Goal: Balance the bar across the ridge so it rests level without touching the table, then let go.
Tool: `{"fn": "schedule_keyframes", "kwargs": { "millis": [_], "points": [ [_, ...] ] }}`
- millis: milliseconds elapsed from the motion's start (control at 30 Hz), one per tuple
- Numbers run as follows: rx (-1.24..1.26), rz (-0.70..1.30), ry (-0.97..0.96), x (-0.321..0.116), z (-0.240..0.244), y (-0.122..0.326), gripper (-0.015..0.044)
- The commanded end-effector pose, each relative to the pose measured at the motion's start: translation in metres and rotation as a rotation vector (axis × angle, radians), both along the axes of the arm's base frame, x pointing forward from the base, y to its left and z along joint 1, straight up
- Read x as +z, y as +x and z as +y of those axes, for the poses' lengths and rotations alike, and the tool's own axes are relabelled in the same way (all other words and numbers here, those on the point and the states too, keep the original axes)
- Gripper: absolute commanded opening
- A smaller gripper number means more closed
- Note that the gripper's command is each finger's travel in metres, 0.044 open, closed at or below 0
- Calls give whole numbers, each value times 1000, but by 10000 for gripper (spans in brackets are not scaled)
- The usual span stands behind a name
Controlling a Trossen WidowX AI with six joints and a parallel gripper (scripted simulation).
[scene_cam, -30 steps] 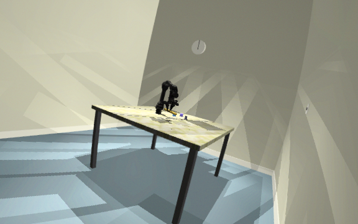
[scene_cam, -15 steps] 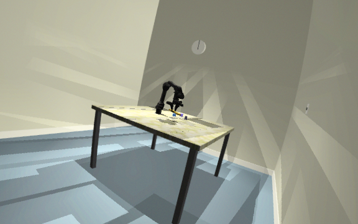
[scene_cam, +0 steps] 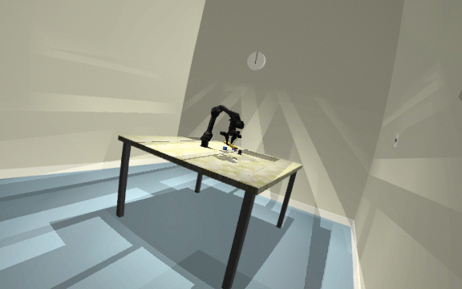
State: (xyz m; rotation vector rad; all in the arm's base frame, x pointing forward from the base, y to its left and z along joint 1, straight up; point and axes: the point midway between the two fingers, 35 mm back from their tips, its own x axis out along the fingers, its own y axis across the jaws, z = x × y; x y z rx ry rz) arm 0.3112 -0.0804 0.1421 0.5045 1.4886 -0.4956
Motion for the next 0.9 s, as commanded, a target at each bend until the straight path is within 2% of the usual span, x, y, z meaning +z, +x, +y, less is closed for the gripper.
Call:
{"fn": "schedule_keyframes", "kwargs": {
  "millis": [0,867],
  "points": [
    [-16,-7,-4,3,11,5,0],
    [-135,-8,8,4,108,20,0]
  ]
}}
